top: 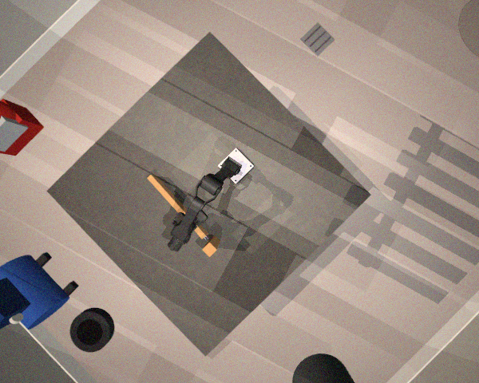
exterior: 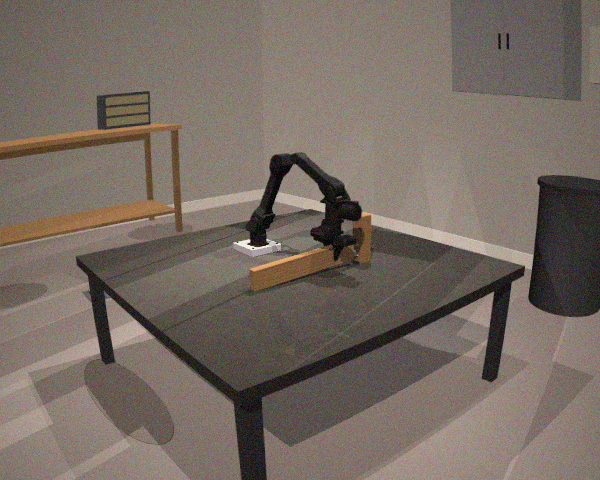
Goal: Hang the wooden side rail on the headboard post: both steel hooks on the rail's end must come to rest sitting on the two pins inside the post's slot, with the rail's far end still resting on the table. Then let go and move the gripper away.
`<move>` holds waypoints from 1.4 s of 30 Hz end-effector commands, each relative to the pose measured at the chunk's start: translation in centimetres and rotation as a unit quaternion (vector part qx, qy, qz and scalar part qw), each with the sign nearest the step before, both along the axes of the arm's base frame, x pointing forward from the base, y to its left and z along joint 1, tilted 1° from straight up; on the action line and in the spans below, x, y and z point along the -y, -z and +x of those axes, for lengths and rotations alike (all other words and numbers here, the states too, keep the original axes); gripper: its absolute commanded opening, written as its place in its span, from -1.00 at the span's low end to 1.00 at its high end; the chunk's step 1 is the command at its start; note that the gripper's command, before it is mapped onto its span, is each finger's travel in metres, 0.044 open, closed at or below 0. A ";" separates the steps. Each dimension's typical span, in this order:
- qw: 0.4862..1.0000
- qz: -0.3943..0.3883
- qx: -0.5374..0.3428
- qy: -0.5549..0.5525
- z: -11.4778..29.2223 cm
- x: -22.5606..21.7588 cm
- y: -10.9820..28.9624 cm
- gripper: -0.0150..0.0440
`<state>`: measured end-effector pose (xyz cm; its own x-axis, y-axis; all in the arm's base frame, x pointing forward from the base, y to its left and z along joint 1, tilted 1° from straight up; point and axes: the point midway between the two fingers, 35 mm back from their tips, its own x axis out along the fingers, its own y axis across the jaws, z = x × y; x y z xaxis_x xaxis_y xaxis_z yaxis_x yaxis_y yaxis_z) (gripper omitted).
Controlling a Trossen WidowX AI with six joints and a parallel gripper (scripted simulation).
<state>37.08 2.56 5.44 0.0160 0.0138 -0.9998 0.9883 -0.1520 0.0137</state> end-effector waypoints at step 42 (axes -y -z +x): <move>1.000 0.003 0.005 -0.001 0.3 -0.6 -0.4 -0.49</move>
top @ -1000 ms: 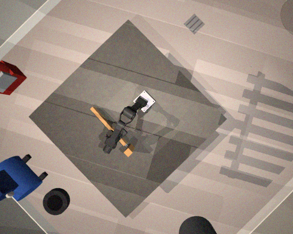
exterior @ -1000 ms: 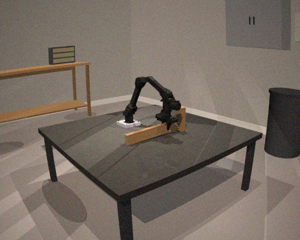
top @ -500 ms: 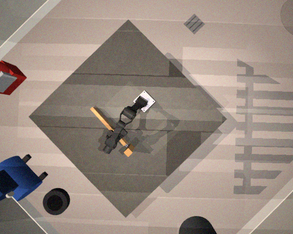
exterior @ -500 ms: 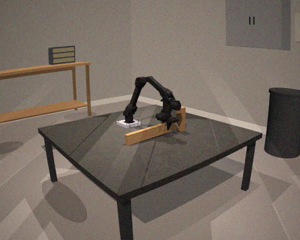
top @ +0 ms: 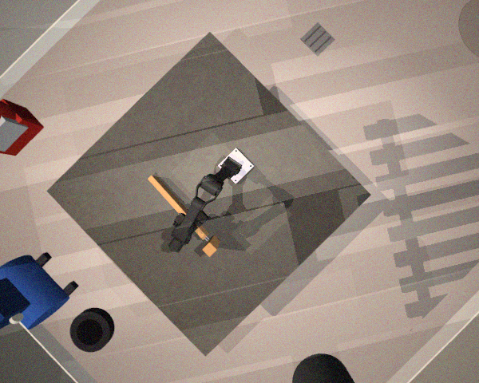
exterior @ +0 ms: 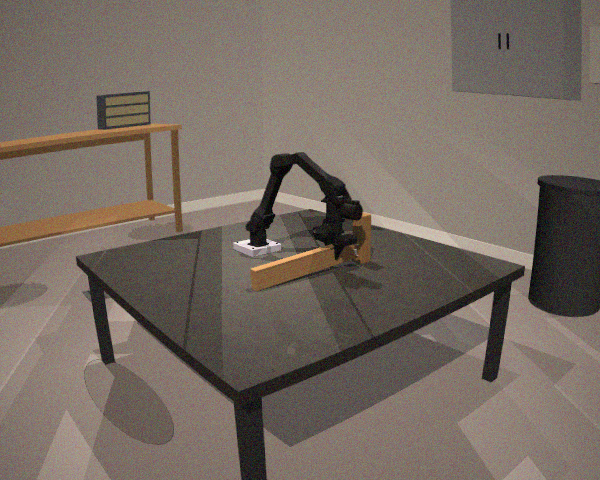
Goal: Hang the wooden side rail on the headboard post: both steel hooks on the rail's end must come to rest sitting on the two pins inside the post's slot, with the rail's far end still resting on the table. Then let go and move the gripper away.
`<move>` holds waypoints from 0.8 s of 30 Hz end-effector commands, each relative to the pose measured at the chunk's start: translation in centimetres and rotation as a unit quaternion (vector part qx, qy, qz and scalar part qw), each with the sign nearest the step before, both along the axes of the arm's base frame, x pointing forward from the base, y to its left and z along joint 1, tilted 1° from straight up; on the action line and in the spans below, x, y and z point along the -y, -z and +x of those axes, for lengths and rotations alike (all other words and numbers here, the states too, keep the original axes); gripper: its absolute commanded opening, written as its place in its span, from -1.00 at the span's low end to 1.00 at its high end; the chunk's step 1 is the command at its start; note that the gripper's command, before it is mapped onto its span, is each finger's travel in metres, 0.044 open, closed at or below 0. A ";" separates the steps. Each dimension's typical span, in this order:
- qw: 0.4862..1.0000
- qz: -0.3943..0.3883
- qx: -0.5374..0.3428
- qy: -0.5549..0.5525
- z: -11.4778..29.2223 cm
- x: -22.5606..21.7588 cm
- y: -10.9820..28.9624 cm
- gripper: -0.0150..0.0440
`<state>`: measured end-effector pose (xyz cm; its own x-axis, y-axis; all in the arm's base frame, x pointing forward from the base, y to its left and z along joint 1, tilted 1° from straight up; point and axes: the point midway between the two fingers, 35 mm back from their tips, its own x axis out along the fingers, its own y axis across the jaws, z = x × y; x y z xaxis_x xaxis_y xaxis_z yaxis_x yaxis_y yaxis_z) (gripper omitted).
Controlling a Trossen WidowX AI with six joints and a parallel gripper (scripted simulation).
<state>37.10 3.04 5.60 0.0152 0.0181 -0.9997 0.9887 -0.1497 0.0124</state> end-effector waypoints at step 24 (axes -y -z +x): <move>1.000 0.001 0.005 0.000 0.1 -0.4 0.0 -0.49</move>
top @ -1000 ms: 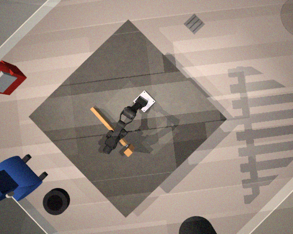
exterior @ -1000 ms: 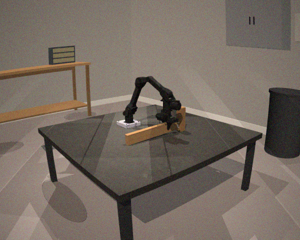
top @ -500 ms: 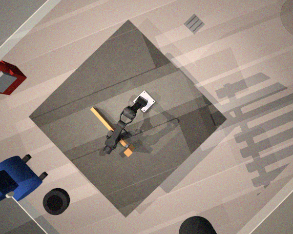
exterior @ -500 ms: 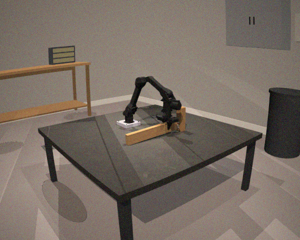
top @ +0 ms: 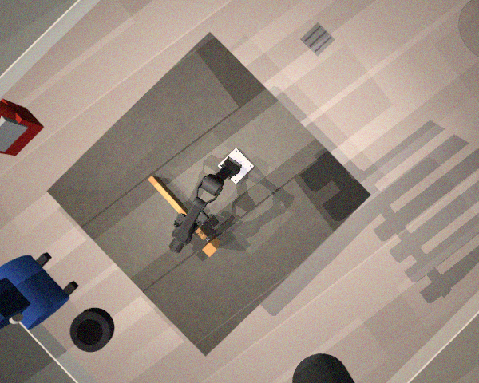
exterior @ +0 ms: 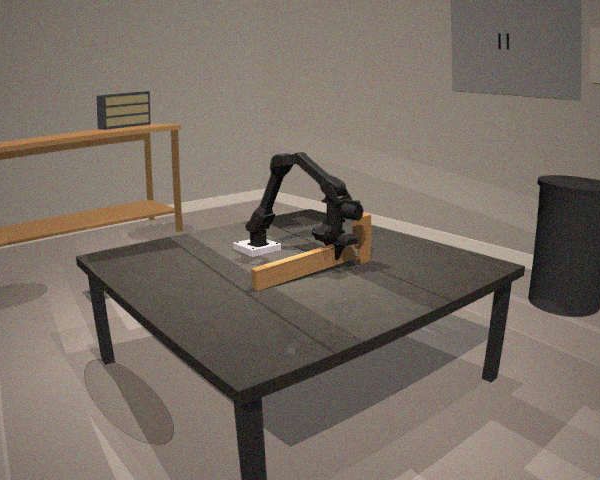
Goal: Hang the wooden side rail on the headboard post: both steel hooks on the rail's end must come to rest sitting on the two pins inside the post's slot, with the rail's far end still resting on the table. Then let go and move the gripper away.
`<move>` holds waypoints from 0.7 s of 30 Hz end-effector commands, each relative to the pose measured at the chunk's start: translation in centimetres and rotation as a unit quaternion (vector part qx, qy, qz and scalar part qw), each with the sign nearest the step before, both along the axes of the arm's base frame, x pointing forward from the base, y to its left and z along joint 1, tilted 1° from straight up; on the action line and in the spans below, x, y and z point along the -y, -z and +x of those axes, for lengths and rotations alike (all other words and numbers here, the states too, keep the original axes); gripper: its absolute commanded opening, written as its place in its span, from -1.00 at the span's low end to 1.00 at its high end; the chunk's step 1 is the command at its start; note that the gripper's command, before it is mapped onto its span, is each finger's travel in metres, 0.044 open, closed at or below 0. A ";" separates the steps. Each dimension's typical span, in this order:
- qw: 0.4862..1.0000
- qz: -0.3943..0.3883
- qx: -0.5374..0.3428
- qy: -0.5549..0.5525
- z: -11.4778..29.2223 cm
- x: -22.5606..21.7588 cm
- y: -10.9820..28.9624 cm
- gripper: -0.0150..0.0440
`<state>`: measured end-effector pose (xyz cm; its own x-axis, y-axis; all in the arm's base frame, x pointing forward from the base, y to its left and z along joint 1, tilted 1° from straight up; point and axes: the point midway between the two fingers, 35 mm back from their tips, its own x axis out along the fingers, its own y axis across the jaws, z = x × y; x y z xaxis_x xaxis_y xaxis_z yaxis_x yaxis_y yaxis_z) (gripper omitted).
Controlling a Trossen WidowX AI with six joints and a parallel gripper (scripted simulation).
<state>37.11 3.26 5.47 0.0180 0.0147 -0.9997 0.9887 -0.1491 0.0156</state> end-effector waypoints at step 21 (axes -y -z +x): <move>1.000 0.003 0.004 0.001 0.2 -0.3 -0.3 -0.49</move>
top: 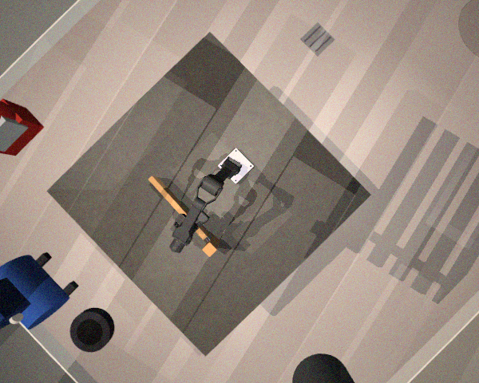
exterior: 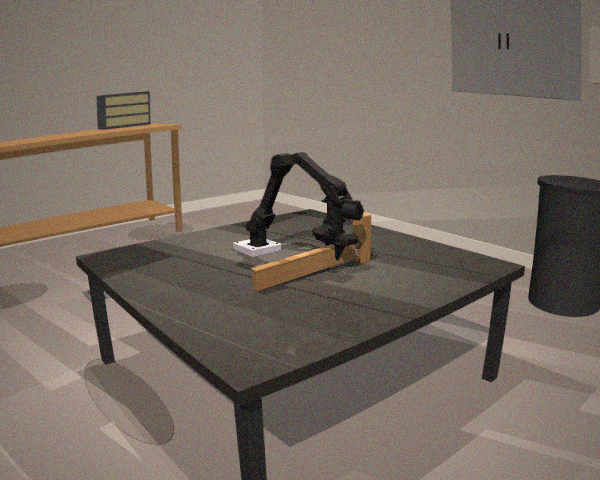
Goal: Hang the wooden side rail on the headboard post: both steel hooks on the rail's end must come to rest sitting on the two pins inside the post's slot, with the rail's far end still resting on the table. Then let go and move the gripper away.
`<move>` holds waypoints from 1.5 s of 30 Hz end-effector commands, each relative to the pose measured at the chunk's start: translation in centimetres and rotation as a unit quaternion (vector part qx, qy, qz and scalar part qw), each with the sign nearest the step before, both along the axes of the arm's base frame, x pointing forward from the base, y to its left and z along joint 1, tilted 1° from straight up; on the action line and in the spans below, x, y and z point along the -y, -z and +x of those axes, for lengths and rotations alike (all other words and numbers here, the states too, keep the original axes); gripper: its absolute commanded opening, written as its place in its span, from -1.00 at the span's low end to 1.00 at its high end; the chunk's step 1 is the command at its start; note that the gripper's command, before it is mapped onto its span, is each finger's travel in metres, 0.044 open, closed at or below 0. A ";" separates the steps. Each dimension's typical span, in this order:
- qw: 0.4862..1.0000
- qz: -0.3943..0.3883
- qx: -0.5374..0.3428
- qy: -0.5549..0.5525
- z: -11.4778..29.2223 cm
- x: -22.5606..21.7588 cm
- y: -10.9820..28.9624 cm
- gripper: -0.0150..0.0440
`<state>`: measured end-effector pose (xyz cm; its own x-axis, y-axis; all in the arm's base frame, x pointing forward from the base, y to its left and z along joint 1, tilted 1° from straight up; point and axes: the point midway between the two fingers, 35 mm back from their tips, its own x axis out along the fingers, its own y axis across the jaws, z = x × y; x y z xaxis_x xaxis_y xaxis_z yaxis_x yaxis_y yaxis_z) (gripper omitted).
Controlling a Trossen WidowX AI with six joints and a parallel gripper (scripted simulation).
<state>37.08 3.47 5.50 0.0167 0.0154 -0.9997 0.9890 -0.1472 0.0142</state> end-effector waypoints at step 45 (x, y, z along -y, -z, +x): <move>1.000 0.003 0.004 0.001 0.3 -0.6 -0.3 -0.49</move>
<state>37.20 3.95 5.54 0.0172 0.0164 -0.9997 0.9888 -0.1483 0.0146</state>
